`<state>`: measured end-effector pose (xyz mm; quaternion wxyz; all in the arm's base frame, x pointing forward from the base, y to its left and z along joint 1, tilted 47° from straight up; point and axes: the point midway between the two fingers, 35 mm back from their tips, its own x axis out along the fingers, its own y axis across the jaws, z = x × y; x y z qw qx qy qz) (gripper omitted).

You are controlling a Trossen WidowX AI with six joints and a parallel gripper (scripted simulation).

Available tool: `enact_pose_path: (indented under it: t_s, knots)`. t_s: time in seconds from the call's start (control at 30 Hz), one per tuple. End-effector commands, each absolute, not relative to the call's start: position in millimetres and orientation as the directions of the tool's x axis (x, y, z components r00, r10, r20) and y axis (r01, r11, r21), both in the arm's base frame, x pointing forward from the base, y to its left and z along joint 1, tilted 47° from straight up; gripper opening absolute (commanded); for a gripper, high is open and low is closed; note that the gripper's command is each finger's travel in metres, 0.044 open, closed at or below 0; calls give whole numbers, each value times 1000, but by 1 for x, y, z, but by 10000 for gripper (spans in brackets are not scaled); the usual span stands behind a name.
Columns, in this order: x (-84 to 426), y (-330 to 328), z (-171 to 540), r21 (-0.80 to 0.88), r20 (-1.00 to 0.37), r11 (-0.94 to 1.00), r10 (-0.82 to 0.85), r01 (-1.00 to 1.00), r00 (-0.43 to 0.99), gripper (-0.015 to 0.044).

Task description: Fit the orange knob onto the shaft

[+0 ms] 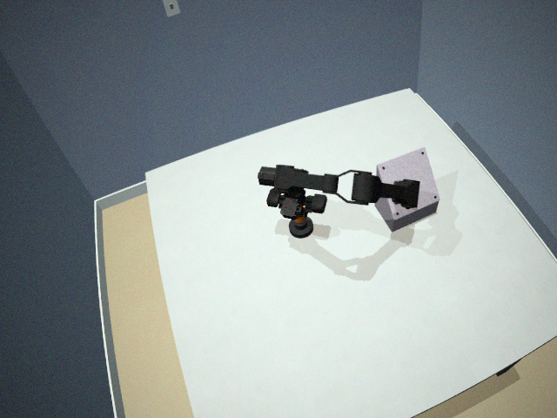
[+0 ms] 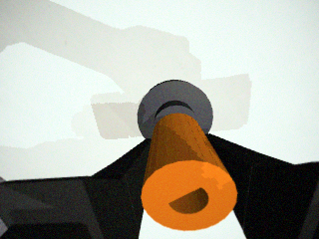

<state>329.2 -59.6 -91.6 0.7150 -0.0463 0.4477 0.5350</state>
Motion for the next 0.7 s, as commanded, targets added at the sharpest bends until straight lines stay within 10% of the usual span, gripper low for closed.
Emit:
enact_pose_path:
  t_s: [0.0,0.67]
  knots:
    - [331,-60,-92,408,-689,423,724,-809,31,0]
    - [328,-62,-88,275,-689,301,724,-913,31,0]
